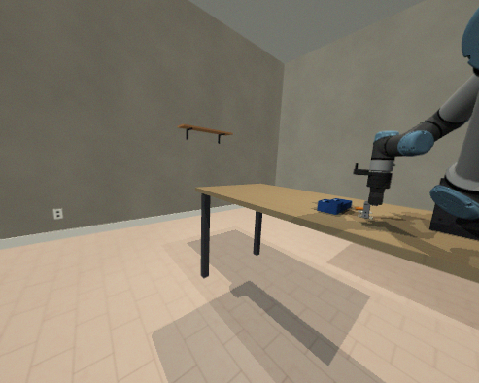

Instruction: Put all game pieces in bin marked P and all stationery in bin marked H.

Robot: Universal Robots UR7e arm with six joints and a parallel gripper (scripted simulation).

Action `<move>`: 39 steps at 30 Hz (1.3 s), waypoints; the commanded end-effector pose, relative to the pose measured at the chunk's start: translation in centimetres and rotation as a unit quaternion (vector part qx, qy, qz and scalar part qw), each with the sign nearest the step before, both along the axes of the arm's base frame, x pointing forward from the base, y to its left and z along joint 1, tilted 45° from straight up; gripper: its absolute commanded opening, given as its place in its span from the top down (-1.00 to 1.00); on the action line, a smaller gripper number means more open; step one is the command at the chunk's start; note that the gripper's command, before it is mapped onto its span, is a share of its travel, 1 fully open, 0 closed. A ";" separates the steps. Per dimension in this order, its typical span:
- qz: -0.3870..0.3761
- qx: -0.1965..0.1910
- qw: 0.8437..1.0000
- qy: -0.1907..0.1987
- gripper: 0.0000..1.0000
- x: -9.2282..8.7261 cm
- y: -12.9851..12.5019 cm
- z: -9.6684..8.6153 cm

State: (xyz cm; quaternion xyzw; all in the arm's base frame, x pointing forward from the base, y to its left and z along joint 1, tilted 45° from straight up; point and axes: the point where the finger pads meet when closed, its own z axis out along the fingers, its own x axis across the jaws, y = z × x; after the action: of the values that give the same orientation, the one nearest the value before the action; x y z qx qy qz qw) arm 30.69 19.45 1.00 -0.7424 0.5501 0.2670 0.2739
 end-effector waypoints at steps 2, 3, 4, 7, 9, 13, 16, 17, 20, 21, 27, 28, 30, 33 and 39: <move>0.000 0.000 1.000 0.000 0.02 0.0 0.0 0.0; 0.000 0.000 1.000 0.000 0.02 0.0 0.0 0.0; 0.000 0.000 1.000 0.000 0.02 0.0 0.0 0.0; 0.000 0.000 1.000 0.000 0.02 0.0 0.0 0.0; 0.000 0.000 1.000 0.000 0.02 0.1 -0.2 0.2; 0.000 0.000 1.000 0.000 0.02 0.1 -0.7 0.7; 0.000 0.000 1.000 0.000 0.02 0.2 -1.4 1.4; 0.000 0.000 1.000 0.000 0.02 0.3 -1.7 1.7; 0.000 0.000 1.000 0.000 0.02 0.3 -2.4 2.4; 0.000 0.000 1.000 0.000 0.02 0.4 -2.6 2.6; 0.000 0.000 1.000 0.000 0.02 0.6 -4.0 4.0; 0.000 0.000 1.000 0.000 0.02 0.6 -4.2 4.3; 0.000 0.000 1.000 0.000 0.02 0.6 -4.2 4.3; 0.000 0.000 1.000 0.000 0.02 0.6 -4.2 4.3; 0.000 0.000 1.000 0.000 0.02 0.6 -4.2 4.3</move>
State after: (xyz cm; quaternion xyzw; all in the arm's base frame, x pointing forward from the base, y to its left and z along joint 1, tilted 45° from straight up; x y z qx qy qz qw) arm 31.32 15.35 5.11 -0.7424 0.5503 0.2664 0.2738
